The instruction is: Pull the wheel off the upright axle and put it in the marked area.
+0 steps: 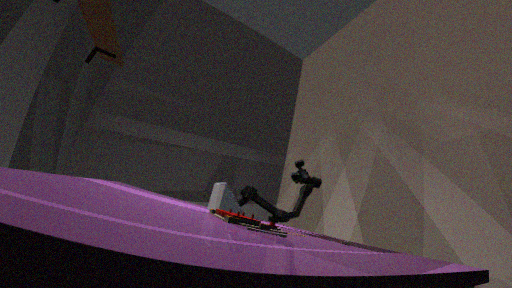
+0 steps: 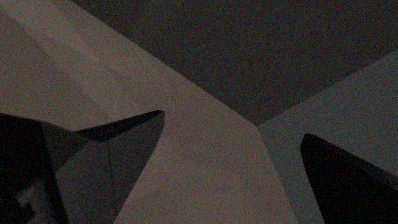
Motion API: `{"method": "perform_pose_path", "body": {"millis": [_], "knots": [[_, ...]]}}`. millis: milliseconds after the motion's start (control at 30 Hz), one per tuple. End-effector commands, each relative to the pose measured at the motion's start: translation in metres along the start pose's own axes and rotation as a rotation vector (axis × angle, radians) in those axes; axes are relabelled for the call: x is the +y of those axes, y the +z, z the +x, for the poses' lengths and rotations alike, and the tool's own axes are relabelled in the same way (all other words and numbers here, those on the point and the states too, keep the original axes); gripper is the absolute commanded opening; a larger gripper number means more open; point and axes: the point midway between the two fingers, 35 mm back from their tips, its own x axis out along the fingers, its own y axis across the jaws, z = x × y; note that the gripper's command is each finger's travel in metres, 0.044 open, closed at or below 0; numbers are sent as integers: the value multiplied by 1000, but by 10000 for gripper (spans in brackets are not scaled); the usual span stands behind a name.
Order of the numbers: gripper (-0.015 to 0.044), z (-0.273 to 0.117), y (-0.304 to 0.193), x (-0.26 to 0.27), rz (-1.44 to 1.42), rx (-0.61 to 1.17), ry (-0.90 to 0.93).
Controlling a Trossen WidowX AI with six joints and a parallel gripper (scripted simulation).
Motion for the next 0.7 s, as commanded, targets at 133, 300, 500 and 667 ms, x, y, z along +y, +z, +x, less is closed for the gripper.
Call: {"method": "perform_pose_path", "body": {"millis": [133,300,500,667], "knots": [[300,24,8,-48,-190,-11,-167],[300,44,21,-121,-452,23,-412],[300,43,37,-218,-733,145,-738],[300,19,51,-293,-940,315,-1000]]}}
